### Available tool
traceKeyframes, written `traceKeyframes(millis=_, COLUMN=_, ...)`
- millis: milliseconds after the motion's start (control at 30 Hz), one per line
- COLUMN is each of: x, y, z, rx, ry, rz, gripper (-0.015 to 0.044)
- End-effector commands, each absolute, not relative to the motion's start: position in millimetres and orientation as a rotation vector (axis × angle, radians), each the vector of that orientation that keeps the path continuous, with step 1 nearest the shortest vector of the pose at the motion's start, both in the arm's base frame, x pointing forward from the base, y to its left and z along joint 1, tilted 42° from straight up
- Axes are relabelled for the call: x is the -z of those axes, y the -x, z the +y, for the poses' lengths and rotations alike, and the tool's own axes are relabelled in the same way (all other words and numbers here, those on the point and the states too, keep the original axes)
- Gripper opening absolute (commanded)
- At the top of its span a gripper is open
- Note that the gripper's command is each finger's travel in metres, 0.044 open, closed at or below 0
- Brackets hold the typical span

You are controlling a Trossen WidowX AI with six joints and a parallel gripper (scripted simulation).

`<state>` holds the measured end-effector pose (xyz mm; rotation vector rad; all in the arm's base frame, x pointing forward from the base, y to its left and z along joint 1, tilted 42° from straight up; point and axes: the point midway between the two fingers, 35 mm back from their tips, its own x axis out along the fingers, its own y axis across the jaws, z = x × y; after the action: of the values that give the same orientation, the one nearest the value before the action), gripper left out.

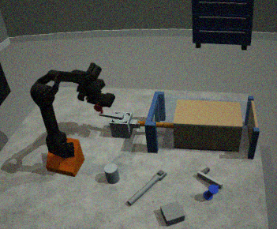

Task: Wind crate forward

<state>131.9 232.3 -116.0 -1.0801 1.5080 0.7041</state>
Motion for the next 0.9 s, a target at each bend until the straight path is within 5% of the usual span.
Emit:
traceKeyframes(millis=0, x=111.2, y=-128.0, z=219.4, rx=-0.69, ry=1.1, rz=1.529, gripper=0.0)
traceKeyframes(millis=867, x=82.2, y=-133.0, z=181.7, rx=-0.687, ry=1.103, rz=1.531, gripper=0.0)
